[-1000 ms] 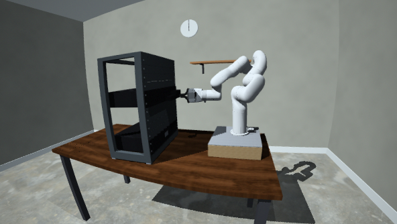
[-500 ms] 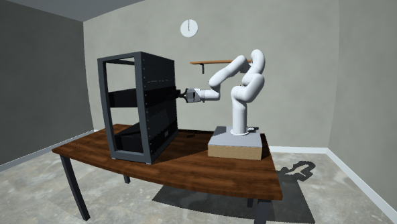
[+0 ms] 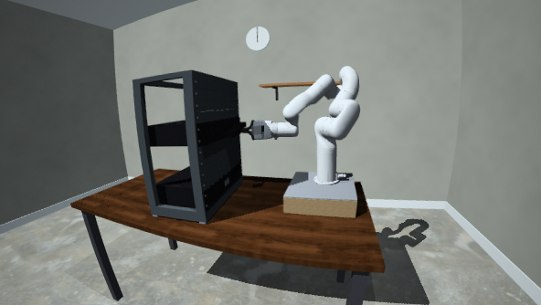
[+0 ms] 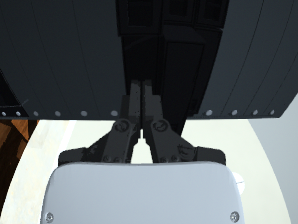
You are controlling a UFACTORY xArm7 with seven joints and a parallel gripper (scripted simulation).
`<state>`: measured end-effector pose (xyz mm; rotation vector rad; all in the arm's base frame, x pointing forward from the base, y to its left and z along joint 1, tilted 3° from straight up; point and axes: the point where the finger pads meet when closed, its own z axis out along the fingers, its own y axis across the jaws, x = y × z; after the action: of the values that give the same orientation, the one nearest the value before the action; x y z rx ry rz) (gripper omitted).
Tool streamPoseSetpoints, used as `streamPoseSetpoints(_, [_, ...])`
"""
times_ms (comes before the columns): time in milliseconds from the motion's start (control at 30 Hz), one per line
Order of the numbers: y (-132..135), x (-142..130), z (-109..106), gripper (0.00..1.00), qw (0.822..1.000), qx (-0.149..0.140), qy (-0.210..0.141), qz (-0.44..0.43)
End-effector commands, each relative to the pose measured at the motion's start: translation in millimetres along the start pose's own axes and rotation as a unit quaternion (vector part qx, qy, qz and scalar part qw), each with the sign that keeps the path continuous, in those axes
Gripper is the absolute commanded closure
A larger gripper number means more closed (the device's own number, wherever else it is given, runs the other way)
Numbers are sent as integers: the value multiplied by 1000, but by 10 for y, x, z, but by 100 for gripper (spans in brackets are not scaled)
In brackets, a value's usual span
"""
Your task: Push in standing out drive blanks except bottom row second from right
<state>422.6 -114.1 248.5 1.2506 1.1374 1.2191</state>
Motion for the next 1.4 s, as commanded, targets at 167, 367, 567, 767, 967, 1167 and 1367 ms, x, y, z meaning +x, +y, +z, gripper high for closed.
streamPoseSetpoints(167, [10,-4,16,100,1000,-1,0,0])
streamPoseSetpoints(367, [9,-5,58,100,1000,-1,0,0])
streamPoseSetpoints(567, [9,-5,116,100,1000,-1,0,0])
streamPoseSetpoints(767, [9,-5,116,100,1000,-1,0,0])
streamPoseSetpoints(967, [9,-5,128,100,1000,-1,0,0])
streamPoseSetpoints(1167, [9,-5,146,100,1000,-1,0,0])
streamPoseSetpoints(1367, [9,-5,146,100,1000,-1,0,0])
